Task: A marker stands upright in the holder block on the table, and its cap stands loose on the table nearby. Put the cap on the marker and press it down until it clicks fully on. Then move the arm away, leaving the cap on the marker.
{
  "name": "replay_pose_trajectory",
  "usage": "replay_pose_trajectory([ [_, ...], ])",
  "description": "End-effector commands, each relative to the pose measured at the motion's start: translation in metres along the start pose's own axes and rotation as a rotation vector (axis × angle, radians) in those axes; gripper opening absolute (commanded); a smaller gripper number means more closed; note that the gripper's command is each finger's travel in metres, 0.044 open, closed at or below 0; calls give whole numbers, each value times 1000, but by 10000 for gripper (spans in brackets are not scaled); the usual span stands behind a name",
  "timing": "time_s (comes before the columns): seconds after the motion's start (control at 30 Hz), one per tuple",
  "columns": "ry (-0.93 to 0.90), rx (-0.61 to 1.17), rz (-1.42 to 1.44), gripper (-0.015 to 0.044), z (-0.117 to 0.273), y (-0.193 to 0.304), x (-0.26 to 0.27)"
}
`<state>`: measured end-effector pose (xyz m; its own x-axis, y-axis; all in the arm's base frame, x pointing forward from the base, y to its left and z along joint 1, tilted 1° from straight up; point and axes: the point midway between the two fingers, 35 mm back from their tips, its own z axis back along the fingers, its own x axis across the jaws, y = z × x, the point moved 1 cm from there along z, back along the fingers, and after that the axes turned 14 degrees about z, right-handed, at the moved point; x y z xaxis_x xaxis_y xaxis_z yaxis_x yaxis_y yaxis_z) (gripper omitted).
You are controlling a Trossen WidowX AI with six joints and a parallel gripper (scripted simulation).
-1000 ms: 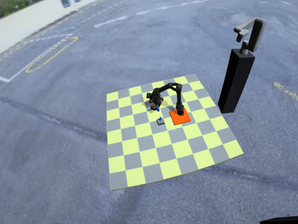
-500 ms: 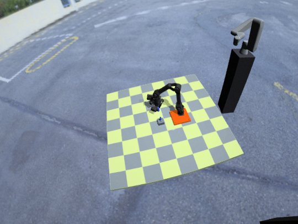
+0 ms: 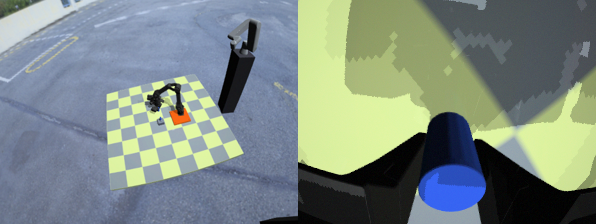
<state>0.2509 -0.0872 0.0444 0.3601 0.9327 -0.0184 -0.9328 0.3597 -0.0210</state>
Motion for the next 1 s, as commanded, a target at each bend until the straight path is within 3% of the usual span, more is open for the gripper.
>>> replay_pose_trajectory([
  [0.0, -4, -8, 4, 16, 0, -1, 0],
  [0.97, -3, -2, 0, 0, 61, 0, 2],
])
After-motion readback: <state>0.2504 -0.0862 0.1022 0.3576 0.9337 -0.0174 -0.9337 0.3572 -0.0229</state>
